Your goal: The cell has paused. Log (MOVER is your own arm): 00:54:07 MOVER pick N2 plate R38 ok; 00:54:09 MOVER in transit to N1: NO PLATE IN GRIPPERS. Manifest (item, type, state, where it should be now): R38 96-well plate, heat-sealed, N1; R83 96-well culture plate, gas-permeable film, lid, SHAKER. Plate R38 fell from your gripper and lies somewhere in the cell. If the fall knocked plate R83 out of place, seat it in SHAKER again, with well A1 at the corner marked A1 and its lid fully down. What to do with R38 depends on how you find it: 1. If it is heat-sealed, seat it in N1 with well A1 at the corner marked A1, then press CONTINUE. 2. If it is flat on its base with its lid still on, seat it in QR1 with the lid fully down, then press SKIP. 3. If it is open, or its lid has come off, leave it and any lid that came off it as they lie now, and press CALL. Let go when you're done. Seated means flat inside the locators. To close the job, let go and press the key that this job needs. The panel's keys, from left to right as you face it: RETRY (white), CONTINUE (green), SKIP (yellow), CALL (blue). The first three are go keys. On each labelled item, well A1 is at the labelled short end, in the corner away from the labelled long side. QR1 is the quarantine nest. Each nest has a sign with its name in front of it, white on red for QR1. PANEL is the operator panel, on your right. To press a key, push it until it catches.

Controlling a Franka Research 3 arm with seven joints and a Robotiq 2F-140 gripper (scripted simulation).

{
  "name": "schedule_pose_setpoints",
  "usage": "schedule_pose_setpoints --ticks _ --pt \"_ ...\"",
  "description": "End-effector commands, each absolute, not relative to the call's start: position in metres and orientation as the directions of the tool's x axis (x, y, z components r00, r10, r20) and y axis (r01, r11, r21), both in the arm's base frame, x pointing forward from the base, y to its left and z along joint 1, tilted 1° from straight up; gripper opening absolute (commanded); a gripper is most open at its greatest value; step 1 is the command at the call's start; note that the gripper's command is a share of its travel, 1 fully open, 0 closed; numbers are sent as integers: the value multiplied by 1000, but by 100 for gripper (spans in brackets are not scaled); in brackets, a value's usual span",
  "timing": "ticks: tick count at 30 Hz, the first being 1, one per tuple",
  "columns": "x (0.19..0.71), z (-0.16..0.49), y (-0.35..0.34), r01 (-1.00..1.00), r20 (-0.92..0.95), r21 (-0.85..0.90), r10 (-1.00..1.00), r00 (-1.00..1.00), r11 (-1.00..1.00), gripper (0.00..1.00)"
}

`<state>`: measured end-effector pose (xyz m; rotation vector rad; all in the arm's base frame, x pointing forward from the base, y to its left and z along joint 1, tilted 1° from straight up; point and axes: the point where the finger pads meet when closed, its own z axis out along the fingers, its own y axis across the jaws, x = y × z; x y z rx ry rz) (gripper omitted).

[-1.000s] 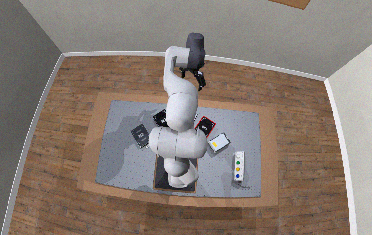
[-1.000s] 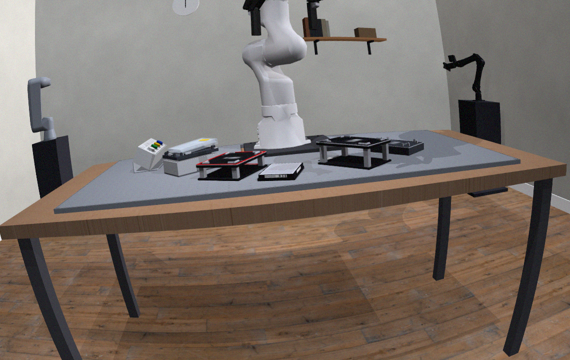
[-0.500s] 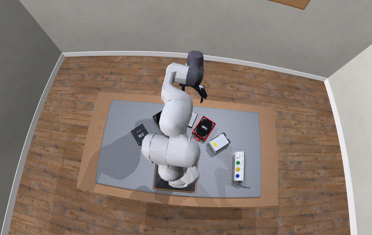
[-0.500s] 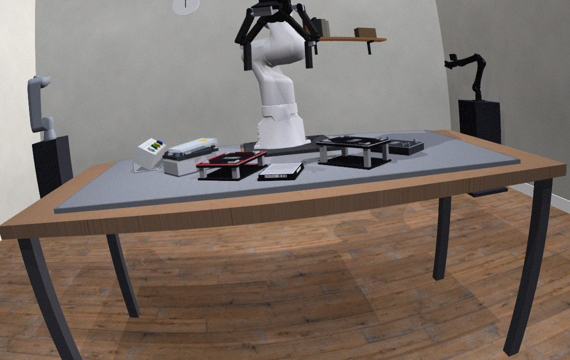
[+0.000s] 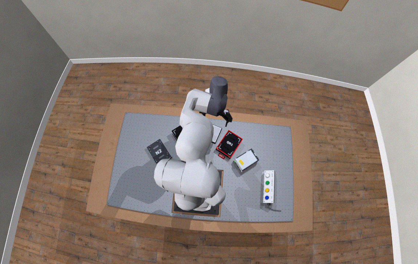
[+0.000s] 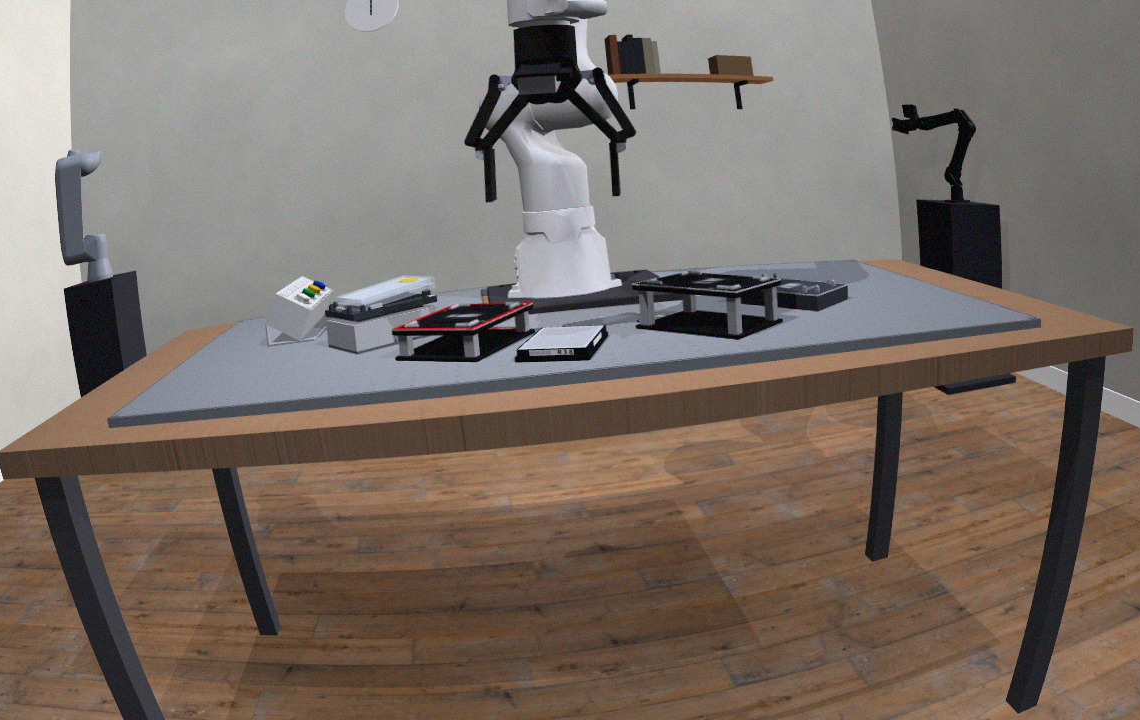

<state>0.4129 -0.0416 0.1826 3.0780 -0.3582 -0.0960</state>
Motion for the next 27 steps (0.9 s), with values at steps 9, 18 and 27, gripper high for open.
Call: schedule_pose_setpoints --ticks 9,18,27 --pt "401 159 -42 -11 -6 14 -11 1000 -1000 100" --pt "396 154 -42 7 -6 13 7 1000 -1000 100" --pt "396 154 -42 7 -6 13 7 1000 -1000 10"
